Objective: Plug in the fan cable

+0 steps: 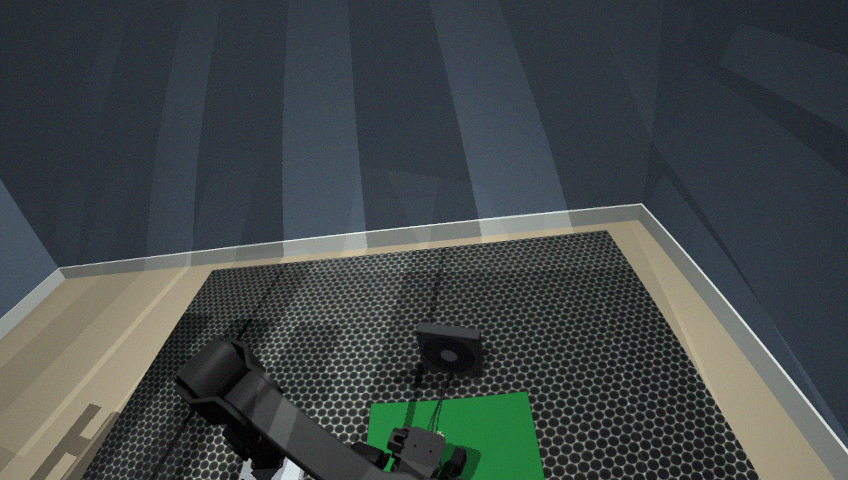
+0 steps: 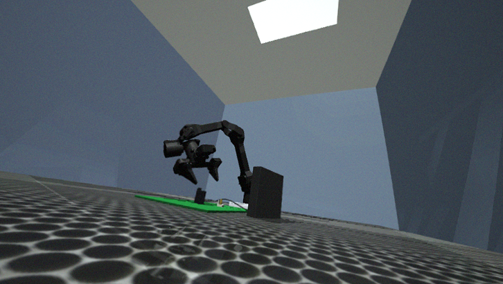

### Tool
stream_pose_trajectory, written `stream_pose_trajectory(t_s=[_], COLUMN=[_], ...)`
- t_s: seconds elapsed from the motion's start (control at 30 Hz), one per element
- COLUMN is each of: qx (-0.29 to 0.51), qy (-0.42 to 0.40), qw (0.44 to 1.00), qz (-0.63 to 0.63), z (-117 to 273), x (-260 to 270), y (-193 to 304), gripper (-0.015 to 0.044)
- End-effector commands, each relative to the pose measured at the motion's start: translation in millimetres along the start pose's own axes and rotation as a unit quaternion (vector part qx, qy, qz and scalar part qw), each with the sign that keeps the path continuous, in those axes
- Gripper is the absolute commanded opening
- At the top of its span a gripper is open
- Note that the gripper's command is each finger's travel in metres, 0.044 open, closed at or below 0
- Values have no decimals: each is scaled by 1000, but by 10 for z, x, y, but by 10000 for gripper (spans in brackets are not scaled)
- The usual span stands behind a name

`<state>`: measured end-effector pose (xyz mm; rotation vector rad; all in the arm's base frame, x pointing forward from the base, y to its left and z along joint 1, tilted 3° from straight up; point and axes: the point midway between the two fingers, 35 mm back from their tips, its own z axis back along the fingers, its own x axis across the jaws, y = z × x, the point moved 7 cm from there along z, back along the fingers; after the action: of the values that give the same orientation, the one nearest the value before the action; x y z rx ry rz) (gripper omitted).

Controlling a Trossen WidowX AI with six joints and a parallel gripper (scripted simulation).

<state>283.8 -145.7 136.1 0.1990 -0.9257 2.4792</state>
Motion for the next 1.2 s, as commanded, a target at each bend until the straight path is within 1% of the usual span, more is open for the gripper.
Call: stream_pose_trajectory(t_s=[0.0, 0.33, 0.73, 1.0, 1.03, 1.17], qx=[44, 155, 260, 305, 294, 293], qy=[9, 46, 130, 196, 171, 173], qw=[999, 986, 953, 926, 935, 934], qz=[-10, -43, -83, -107, -100, -107], z=[38, 104, 219, 305, 255, 254], x=[-2, 13, 52, 94, 83, 82], y=[-89, -330, -634, -832, -766, -770], gripper=[440, 440, 440, 440, 440, 440])
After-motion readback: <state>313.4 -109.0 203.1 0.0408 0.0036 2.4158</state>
